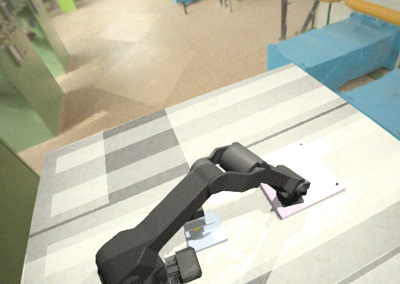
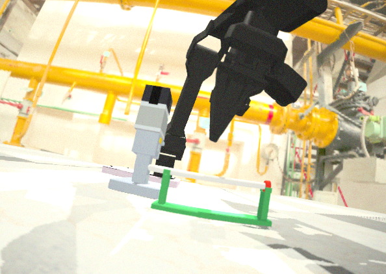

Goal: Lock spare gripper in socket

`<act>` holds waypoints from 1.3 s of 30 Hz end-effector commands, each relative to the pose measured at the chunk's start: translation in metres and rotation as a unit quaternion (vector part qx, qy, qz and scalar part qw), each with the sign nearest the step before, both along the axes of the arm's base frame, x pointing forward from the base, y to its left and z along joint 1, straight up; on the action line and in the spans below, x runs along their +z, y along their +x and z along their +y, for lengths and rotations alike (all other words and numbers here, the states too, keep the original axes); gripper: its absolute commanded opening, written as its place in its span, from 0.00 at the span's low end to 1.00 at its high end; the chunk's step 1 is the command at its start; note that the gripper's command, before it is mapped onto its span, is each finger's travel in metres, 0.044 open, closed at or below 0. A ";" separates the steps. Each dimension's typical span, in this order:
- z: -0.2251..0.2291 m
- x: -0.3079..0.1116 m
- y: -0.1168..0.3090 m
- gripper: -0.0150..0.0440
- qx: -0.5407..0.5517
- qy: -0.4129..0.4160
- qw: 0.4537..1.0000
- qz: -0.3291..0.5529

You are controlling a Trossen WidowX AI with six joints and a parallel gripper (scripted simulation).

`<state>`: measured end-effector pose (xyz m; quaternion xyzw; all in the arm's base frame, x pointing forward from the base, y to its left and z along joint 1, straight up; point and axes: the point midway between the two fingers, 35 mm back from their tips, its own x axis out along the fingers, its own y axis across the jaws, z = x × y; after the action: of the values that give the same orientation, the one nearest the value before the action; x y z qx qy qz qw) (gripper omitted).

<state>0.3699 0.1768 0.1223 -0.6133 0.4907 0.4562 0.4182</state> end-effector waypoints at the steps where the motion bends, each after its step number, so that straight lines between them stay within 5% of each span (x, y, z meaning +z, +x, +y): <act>1: 0.001 -0.025 -0.001 0.56 -0.003 -0.003 1.000 0.012; 39: 0.003 -0.081 -0.002 0.56 -0.003 -0.003 1.000 0.012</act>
<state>0.3702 0.1804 0.0495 -0.6109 0.4946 0.4595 0.4136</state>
